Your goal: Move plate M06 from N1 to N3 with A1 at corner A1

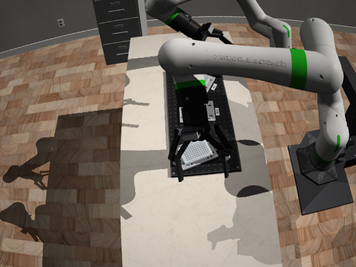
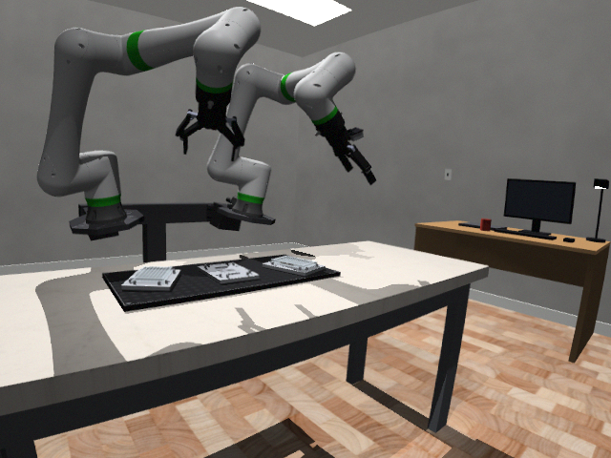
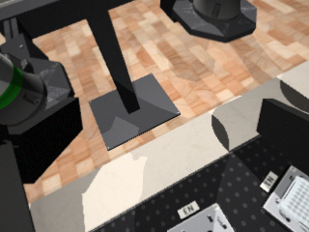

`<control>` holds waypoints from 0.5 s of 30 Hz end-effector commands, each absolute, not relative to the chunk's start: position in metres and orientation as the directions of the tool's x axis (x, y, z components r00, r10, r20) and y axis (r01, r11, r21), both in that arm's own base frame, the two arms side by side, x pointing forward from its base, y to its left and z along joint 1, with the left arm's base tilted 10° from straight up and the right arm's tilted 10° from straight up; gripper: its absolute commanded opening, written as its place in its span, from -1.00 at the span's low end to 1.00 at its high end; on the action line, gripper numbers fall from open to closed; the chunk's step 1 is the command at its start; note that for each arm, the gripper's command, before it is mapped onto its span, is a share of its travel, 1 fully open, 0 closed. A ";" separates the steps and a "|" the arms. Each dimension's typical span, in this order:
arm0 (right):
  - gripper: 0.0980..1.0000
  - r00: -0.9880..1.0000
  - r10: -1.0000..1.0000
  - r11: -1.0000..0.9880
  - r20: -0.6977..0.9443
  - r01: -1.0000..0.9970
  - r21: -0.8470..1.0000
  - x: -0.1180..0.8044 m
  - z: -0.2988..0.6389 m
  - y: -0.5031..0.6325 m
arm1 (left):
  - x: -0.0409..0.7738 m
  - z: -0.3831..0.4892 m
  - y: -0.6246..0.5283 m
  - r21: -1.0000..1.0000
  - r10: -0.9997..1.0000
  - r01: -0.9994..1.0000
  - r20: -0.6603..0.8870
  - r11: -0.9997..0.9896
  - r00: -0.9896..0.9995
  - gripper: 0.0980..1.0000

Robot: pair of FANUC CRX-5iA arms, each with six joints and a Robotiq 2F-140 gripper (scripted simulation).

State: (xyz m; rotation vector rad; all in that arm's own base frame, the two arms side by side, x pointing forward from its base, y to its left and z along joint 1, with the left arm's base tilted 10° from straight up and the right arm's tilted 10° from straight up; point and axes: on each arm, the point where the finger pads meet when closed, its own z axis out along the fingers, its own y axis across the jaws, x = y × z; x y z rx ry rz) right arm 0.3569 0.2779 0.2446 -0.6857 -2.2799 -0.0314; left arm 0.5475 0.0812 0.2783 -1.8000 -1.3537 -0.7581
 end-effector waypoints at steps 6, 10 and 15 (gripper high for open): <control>1.00 -0.593 0.452 0.862 0.667 0.481 -0.157 0.361 0.246 0.273 | 0.548 0.279 0.081 -0.210 0.522 0.964 0.811 -0.163 0.265 1.00; 1.00 -0.596 0.447 0.864 0.667 0.480 -0.149 0.362 0.246 0.271 | 0.548 0.279 0.081 -0.210 0.522 0.964 0.811 -0.163 0.265 1.00; 1.00 -0.602 0.439 0.867 0.667 0.478 -0.139 0.364 0.246 0.268 | 0.548 0.279 0.081 -0.210 0.522 0.964 0.811 -0.163 0.265 1.00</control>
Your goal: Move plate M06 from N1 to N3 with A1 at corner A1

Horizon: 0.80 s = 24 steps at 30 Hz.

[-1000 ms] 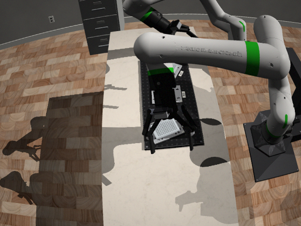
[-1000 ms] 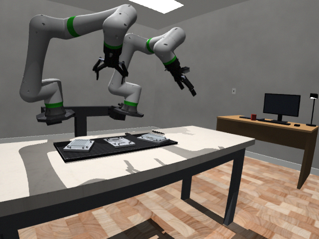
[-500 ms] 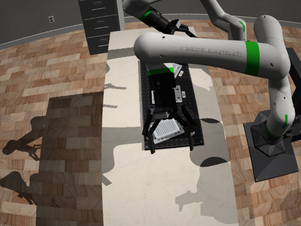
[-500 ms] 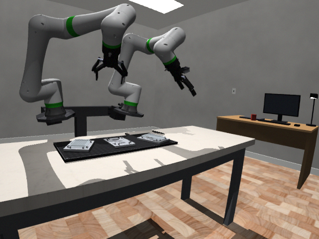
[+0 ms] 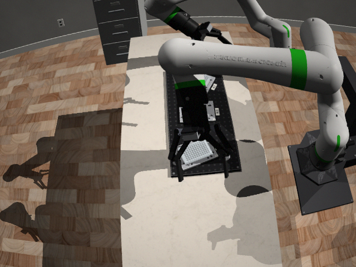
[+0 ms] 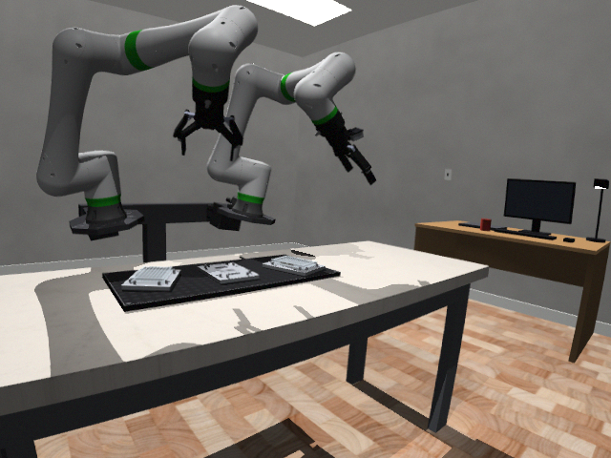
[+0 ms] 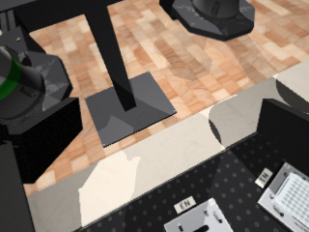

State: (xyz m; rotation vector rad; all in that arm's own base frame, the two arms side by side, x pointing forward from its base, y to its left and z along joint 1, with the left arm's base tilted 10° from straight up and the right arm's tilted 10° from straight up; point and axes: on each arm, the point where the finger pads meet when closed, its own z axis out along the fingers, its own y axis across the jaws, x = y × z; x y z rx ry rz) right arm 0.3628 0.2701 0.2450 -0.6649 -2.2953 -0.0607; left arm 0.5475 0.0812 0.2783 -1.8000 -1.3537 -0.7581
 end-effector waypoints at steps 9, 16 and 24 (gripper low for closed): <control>1.00 -0.616 0.421 0.874 0.666 0.473 -0.114 0.369 0.246 0.261 | 0.548 0.279 0.081 -0.210 0.522 0.964 0.811 -0.163 0.265 1.00; 1.00 -0.624 0.409 0.877 0.665 0.470 -0.098 0.372 0.246 0.257 | 0.548 0.279 0.081 -0.210 0.522 0.964 0.811 -0.163 0.265 1.00; 1.00 -0.640 0.389 0.884 0.663 0.463 -0.071 0.378 0.247 0.249 | 0.548 0.279 0.081 -0.210 0.522 0.964 0.811 -0.163 0.265 1.00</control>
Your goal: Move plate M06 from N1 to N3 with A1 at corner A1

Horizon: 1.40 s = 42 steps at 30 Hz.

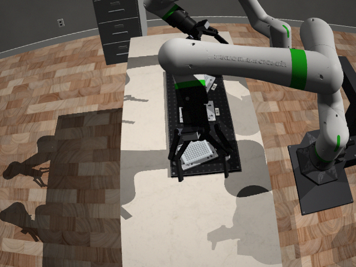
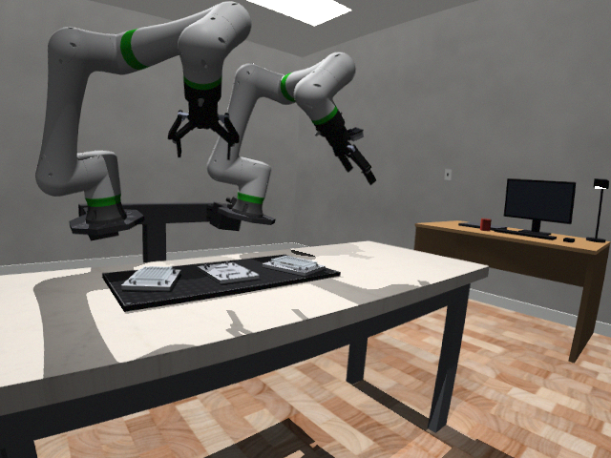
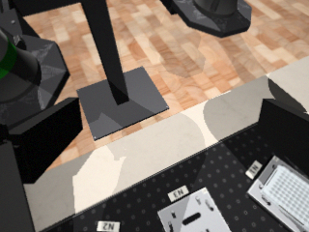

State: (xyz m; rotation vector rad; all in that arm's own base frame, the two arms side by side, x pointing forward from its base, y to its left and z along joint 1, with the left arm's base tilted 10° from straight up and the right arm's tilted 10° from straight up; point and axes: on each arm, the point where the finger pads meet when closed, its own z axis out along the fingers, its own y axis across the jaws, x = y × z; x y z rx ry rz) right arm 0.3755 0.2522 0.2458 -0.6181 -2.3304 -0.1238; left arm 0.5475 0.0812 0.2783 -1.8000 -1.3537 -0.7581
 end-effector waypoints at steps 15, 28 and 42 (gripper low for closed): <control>1.00 -0.668 0.352 0.893 0.655 0.449 -0.022 0.387 0.247 0.234 | 0.548 0.279 0.081 -0.210 0.522 0.964 0.811 -0.163 0.265 1.00; 1.00 -0.696 0.316 0.901 0.644 0.432 0.025 0.396 0.248 0.220 | 0.548 0.279 0.081 -0.210 0.522 0.964 0.811 -0.163 0.265 1.00; 1.00 -0.730 0.274 0.909 0.626 0.409 0.080 0.405 0.249 0.201 | 0.548 0.279 0.081 -0.210 0.522 0.964 0.811 -0.163 0.265 1.00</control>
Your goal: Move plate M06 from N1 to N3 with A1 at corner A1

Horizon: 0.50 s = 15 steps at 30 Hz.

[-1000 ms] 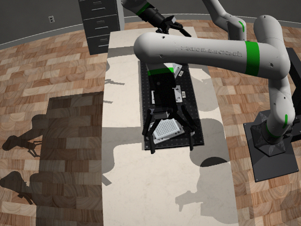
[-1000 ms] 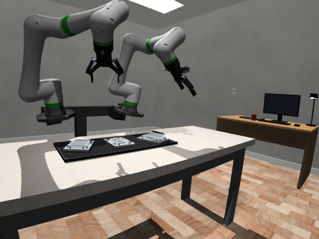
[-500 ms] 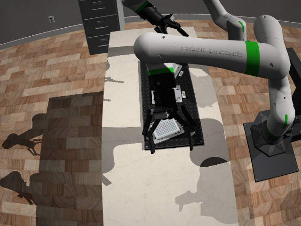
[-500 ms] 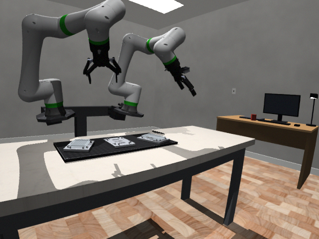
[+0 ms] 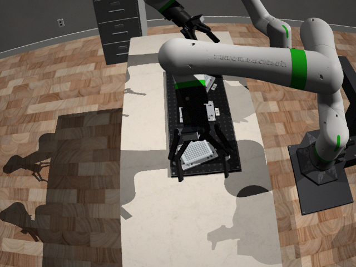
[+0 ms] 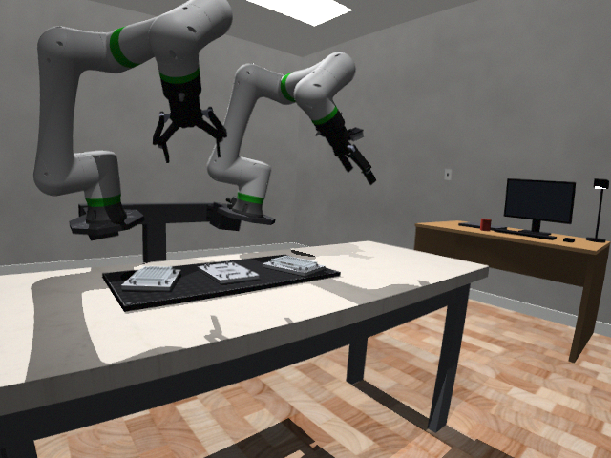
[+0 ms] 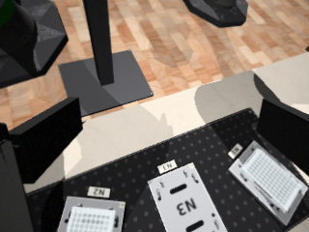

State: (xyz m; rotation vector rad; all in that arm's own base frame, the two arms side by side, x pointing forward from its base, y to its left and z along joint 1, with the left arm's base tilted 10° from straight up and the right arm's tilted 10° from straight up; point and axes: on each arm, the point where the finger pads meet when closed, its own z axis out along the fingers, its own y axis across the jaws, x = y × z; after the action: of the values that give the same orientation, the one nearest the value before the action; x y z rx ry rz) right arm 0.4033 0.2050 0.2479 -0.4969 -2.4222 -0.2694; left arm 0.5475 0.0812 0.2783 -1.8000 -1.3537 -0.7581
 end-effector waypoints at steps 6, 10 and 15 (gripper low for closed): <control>1.00 -0.748 0.251 0.912 0.614 0.396 0.109 0.410 0.249 0.191 | 0.548 0.279 0.081 -0.210 0.522 0.964 0.811 -0.163 0.265 1.00; 1.00 -0.760 0.236 0.914 0.605 0.385 0.128 0.414 0.250 0.184 | 0.548 0.279 0.081 -0.210 0.522 0.964 0.811 -0.163 0.265 1.00; 1.00 -0.770 0.224 0.915 0.598 0.377 0.143 0.416 0.250 0.178 | 0.548 0.279 0.081 -0.210 0.522 0.964 0.811 -0.163 0.265 1.00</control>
State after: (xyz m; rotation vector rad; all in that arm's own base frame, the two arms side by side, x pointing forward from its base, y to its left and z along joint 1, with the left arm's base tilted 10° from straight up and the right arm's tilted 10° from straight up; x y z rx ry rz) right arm 0.4146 0.1811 0.2491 -0.4369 -2.4680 -0.3318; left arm 0.5475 0.0812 0.2783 -1.8000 -1.3537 -0.7581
